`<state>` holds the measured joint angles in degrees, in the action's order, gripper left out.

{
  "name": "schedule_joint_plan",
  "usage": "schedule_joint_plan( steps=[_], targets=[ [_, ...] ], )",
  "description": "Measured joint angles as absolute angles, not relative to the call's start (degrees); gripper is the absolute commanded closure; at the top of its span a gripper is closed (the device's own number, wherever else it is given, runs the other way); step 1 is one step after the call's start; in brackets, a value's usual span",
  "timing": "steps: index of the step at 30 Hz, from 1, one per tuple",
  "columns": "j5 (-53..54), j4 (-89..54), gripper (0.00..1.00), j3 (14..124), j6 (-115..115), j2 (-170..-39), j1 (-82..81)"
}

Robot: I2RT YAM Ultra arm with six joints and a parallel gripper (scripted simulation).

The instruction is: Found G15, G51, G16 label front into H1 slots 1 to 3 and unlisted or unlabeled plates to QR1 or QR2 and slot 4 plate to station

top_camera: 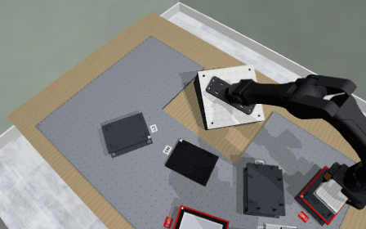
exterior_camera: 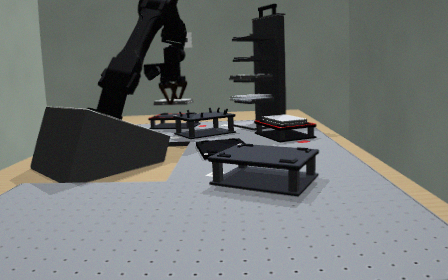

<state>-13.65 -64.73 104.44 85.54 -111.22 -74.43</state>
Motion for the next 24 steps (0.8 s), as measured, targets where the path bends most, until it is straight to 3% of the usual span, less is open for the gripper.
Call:
schedule_joint_plan(
  steps=[24],
  targets=[
    [-13.5, -61.9, 0.14, 102.5, 86.0, -112.0, -74.0]
  ],
)
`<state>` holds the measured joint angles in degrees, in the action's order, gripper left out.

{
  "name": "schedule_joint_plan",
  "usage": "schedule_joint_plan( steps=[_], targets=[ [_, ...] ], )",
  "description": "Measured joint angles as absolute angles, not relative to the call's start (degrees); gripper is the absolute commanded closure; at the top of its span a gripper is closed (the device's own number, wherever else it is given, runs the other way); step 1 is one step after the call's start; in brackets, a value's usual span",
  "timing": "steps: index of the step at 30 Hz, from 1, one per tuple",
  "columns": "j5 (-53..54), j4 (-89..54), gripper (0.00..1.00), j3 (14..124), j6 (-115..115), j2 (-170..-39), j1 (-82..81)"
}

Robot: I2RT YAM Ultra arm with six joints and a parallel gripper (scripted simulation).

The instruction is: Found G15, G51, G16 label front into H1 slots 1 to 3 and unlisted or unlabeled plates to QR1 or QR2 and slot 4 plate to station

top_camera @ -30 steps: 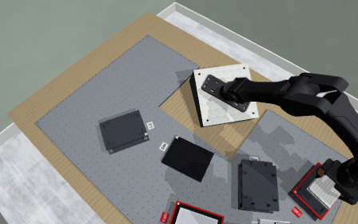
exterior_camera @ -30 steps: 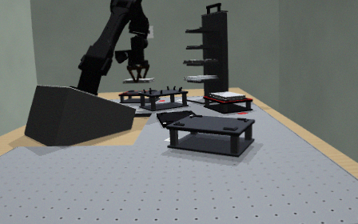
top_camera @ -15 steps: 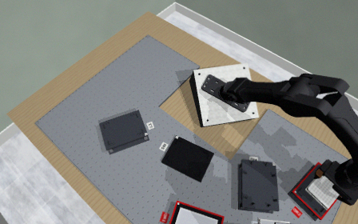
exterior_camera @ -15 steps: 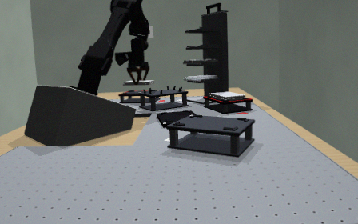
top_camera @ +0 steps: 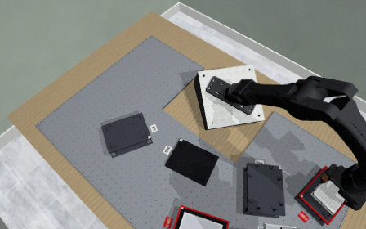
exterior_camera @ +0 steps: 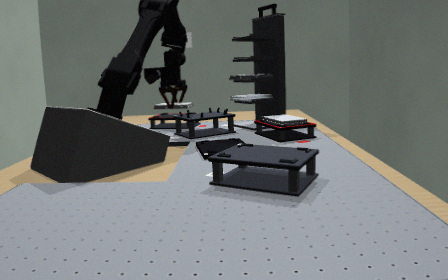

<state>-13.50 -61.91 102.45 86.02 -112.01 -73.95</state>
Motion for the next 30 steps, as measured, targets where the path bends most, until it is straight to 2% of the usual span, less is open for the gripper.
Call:
schedule_joint_plan(
  steps=[30],
  targets=[
    [-13.3, -58.6, 0.14, 100.4, 86.6, -113.1, -73.4]
  ],
)
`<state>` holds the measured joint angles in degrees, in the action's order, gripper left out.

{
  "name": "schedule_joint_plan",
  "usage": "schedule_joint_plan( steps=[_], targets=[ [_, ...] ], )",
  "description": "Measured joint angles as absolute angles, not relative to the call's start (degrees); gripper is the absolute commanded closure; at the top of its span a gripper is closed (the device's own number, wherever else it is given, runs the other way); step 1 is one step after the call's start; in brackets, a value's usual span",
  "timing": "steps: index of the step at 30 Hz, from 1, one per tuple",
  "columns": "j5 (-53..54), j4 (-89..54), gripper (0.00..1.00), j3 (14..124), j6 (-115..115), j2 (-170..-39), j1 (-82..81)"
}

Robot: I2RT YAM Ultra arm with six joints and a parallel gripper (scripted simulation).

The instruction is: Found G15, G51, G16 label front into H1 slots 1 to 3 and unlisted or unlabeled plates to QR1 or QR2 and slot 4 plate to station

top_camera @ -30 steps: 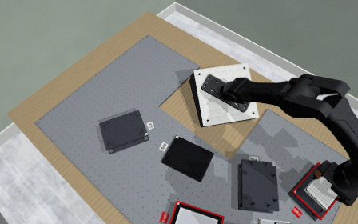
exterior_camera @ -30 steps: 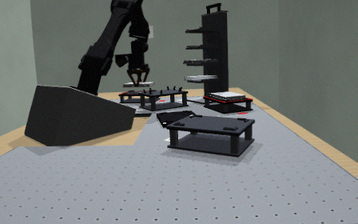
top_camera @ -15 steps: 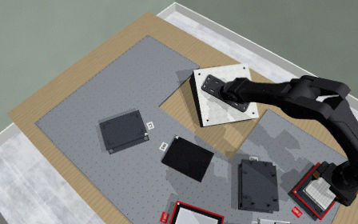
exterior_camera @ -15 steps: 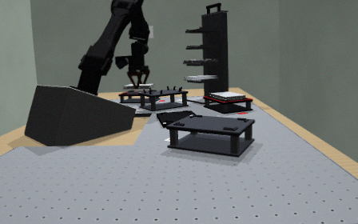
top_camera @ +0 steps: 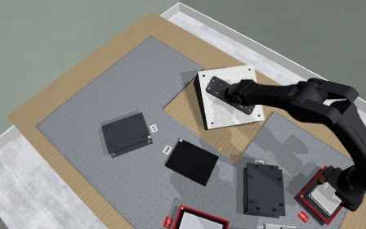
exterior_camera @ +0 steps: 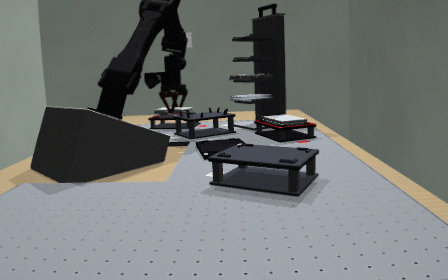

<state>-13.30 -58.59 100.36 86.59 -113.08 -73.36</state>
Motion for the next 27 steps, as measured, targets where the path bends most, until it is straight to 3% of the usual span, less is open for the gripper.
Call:
schedule_joint_plan(
  steps=[21, 22, 27],
  targets=[
    [-13.2, -56.3, 0.14, 99.1, 87.0, -114.0, -73.0],
    [-13.2, -56.2, 0.0, 99.1, 87.0, -114.0, -73.0],
    [-13.1, -56.0, 0.0, 99.1, 87.0, -114.0, -73.0]
  ],
)
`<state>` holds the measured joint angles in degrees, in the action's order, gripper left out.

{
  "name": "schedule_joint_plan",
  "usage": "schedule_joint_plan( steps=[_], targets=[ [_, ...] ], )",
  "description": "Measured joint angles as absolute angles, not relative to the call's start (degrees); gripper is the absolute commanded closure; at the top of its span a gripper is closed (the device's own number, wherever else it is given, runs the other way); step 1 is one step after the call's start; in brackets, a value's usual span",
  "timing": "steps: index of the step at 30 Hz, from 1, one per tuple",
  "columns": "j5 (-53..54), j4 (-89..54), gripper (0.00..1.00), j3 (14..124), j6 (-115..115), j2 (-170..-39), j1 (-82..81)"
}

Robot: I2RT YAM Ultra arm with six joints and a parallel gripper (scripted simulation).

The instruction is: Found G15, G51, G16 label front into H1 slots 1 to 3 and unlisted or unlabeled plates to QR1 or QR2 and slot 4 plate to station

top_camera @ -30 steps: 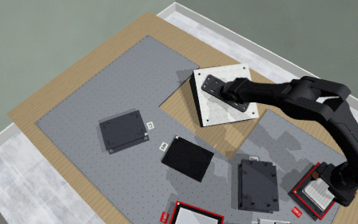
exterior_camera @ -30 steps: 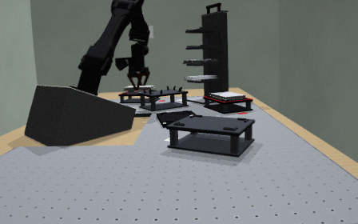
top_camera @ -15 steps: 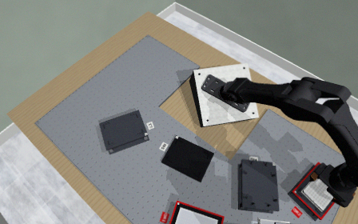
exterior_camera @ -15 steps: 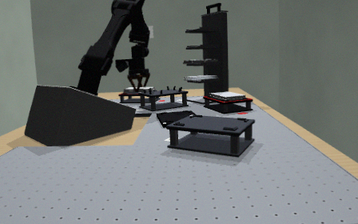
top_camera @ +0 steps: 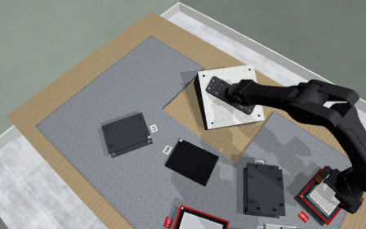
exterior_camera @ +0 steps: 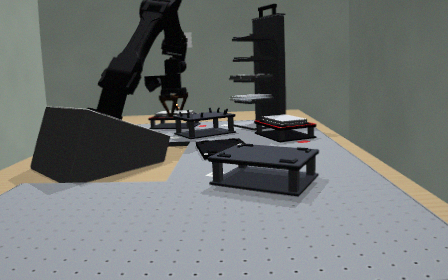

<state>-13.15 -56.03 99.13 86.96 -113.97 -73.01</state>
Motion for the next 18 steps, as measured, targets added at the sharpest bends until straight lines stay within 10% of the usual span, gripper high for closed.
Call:
schedule_joint_plan(
  steps=[18],
  targets=[
    [-13.2, -57.7, 0.0, 100.5, 86.5, -112.9, -73.4]
  ],
)
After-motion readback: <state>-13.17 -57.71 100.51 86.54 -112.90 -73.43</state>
